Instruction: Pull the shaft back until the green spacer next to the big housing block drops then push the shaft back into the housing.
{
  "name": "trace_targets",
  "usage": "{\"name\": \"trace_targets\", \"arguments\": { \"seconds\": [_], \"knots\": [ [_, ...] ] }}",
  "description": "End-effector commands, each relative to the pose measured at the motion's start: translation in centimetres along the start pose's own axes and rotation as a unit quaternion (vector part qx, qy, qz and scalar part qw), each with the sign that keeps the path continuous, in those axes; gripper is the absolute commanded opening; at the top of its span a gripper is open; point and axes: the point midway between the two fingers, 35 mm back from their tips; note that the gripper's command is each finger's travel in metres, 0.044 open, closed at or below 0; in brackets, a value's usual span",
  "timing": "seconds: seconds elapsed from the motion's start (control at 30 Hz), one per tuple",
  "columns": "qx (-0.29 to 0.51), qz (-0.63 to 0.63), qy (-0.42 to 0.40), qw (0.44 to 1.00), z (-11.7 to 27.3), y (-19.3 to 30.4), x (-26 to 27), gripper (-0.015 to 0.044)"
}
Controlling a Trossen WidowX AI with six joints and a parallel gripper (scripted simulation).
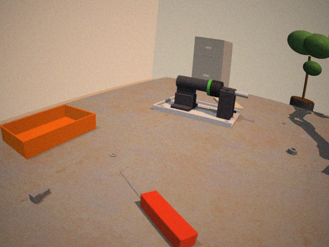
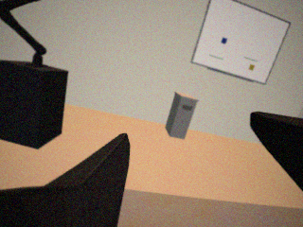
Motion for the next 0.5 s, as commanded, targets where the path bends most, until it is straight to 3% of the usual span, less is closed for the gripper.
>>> {"name": "trace_targets", "arguments": {
  "seconds": [0.0, 0.1, 0.47],
  "knots": [
    [-0.001, -0.001, -0.005, 1.000, -0.1, 0.0, 0.1, 0.0426],
    [-0.004, -0.027, -0.071, 0.997, 0.8, 0.5, 1.9, 0.0440],
    [0.138, -0.201, -0.342, 0.908, 14.7, 7.2, 5.9, 0.0440]
  ]
}}
Point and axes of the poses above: the point midway between the two fingers, 35 mm back from their tips, its own z axis back along the fingers, its own x axis across the jaws, y = z × x, and after that the axes turned 3 degrees about z, right-handed
